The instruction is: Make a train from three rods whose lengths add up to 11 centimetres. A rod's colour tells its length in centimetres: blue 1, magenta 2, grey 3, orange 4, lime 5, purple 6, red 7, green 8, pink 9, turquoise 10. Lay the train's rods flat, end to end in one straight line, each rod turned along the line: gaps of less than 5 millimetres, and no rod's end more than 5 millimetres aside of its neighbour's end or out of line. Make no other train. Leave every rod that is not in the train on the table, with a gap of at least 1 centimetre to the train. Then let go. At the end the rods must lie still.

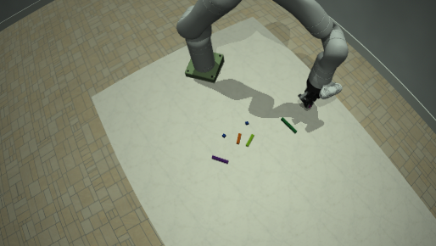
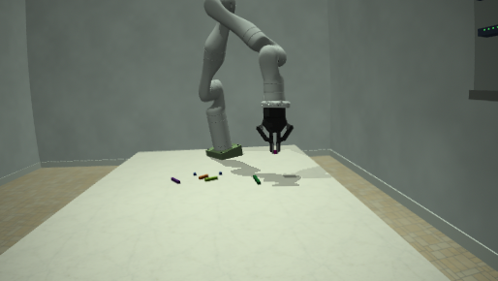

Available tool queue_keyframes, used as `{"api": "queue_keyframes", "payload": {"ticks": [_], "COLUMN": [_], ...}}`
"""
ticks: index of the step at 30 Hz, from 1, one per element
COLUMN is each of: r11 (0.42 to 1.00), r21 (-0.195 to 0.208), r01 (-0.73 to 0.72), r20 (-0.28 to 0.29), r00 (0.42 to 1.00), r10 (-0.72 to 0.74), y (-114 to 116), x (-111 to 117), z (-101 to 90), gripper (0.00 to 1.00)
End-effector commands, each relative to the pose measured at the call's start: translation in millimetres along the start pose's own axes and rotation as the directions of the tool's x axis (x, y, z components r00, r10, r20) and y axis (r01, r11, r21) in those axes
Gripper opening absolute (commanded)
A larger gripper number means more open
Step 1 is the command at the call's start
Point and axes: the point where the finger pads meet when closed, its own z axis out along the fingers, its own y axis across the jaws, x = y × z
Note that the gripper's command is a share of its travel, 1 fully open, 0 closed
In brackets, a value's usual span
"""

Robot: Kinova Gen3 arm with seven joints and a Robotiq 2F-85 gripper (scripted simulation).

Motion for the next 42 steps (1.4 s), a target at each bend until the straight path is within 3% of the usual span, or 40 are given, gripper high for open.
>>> {"api": "queue_keyframes", "payload": {"ticks": [1,11,18,24,33,42], "r11": [1.000,1.000,0.986,0.957,0.842,0.800], "r21": [0.003,0.003,0.001,0.001,0.004,0.005], "r01": [-0.001,-0.024,-0.165,-0.290,-0.539,-0.601], "r20": [-0.004,-0.005,-0.007,-0.008,-0.003,0.000], "r00": [1.000,1.000,0.986,0.957,0.842,0.800], "r10": [0.001,0.024,0.165,0.290,0.539,0.601], "y": [0,2,19,35,70,80], "x": [1,-3,-25,-45,-87,-98], "z": [-2.3,-2.3,-2.5,-2.7,-2.8,-2.8], "gripper": [0.05,0.05,0.05,0.05,0.05,0.05]}}
